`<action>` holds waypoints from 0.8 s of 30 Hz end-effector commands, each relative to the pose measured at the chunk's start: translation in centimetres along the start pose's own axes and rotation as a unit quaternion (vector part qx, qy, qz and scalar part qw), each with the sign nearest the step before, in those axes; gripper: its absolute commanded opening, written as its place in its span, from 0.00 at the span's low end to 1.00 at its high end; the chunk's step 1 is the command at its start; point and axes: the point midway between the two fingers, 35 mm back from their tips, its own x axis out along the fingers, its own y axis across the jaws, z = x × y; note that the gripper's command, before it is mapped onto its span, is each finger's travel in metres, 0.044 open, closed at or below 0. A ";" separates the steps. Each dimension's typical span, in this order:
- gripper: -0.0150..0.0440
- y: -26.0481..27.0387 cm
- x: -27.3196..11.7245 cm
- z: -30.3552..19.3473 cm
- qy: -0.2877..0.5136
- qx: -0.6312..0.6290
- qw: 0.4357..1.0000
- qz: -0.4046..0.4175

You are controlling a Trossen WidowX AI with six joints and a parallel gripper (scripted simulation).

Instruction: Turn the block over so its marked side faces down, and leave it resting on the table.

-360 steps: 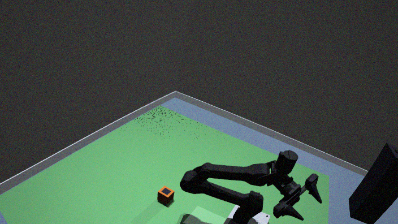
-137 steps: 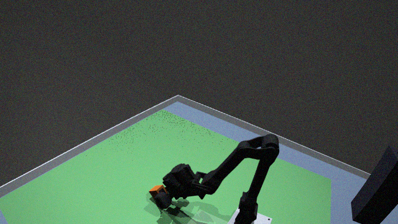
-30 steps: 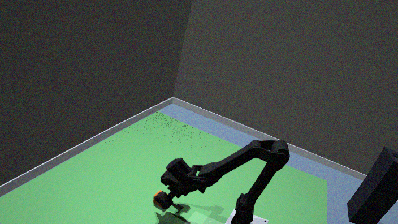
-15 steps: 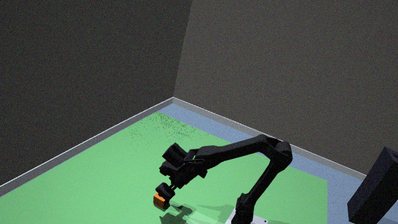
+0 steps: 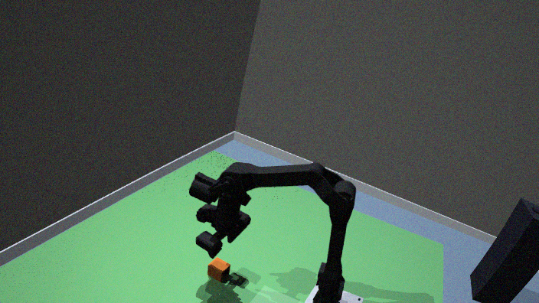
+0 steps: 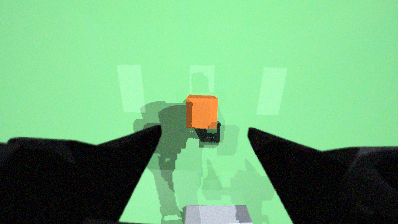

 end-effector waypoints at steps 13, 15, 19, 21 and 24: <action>1.00 0.1 3.6 -0.2 0.025 -0.002 1.000 0.003; 1.00 0.1 4.1 -0.2 0.025 -0.002 1.000 0.003; 1.00 0.1 5.1 -0.3 0.025 -0.002 1.000 0.003; 1.00 0.1 5.1 -0.3 0.025 -0.002 1.000 0.003; 1.00 0.1 5.2 -0.3 0.025 -0.002 1.000 0.003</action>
